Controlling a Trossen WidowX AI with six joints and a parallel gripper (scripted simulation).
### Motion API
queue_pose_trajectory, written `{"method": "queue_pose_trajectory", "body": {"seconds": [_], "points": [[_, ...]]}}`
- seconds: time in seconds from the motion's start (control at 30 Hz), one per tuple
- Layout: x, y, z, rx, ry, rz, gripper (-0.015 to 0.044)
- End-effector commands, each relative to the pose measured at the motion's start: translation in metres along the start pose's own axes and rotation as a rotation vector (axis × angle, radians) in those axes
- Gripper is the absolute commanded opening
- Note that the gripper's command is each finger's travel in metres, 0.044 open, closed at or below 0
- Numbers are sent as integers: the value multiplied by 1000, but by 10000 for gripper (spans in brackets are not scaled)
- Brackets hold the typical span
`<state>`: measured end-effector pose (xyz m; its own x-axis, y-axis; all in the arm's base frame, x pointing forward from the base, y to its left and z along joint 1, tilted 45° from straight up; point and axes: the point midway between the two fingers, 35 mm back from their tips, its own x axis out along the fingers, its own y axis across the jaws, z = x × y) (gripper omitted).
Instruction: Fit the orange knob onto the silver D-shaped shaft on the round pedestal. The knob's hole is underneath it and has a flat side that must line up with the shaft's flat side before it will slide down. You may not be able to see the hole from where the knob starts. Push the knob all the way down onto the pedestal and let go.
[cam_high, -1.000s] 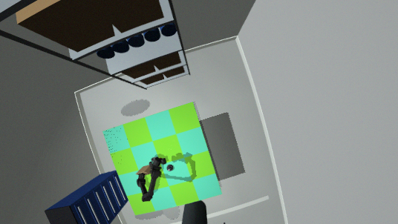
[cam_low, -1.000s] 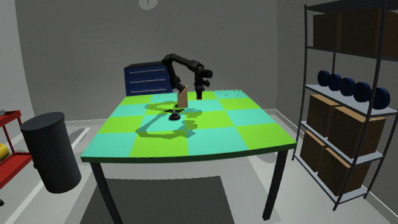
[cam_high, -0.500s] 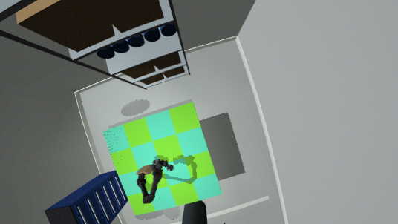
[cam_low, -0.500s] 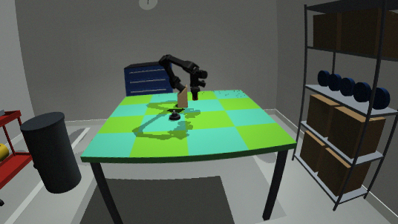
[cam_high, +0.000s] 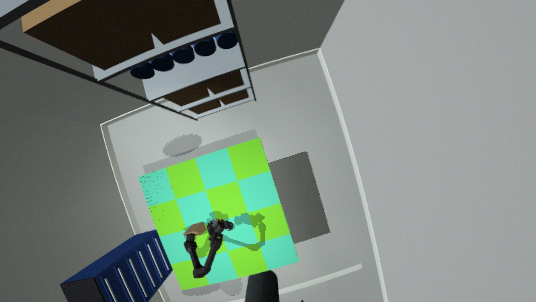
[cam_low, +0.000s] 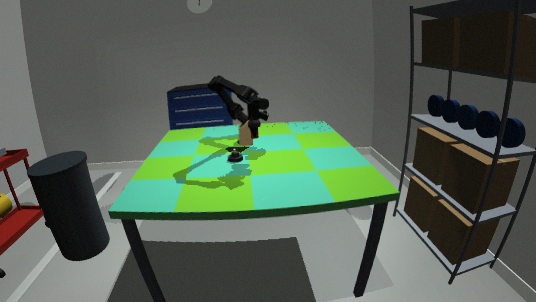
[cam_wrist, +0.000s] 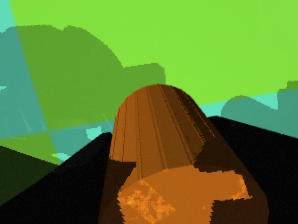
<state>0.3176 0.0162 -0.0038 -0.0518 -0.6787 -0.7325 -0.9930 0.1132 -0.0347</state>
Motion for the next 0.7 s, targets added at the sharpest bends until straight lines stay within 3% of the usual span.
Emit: {"method": "queue_pose_trajectory", "body": {"seconds": [0.0, 0.67], "points": [[3, -2, -12, -3, 1, -4, 0], [20, -4, -74, -3, 17, -9, 0]]}}
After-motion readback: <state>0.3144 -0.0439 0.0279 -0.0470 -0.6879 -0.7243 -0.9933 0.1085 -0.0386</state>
